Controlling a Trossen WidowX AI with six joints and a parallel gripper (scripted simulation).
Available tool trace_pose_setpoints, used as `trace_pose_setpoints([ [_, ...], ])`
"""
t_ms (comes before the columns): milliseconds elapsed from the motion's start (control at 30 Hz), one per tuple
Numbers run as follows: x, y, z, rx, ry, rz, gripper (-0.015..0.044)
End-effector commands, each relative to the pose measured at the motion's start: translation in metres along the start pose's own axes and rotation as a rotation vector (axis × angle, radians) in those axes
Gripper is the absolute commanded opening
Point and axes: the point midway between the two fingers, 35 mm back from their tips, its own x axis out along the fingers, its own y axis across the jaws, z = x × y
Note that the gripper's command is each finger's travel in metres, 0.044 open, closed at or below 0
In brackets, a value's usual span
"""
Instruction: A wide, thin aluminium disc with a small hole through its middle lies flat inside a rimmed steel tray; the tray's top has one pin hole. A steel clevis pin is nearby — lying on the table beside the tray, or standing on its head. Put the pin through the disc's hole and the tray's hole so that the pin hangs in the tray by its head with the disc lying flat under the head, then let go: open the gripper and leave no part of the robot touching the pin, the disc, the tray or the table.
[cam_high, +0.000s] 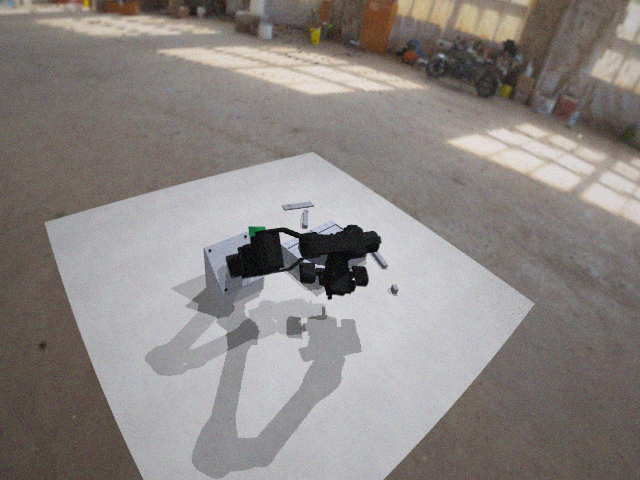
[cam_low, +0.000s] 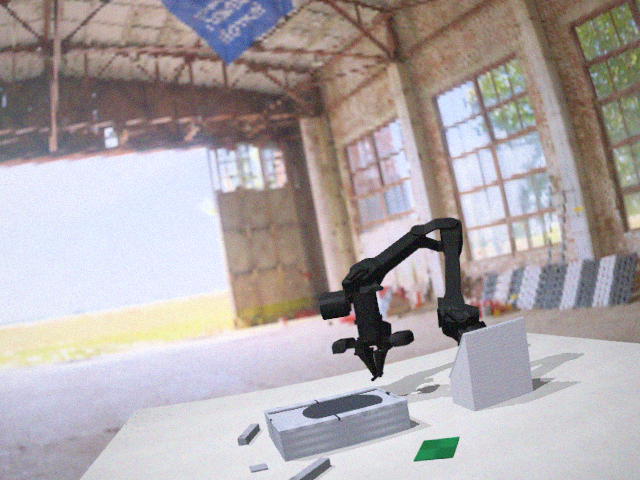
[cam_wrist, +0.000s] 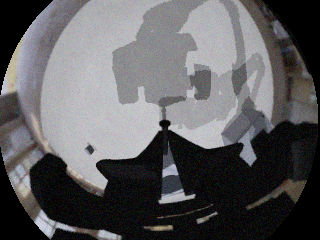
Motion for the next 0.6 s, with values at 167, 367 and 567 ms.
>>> trace_pose_setpoints([
  [167,0.015,-0.001,0.0,0.009,0.001,-0.001,0.0],
  [367,0.024,-0.001,-0.001,0.011,0.0,-0.001,0.0],
  [567,0.034,0.0,-0.001,0.012,0.0,0.0,0.0],
])
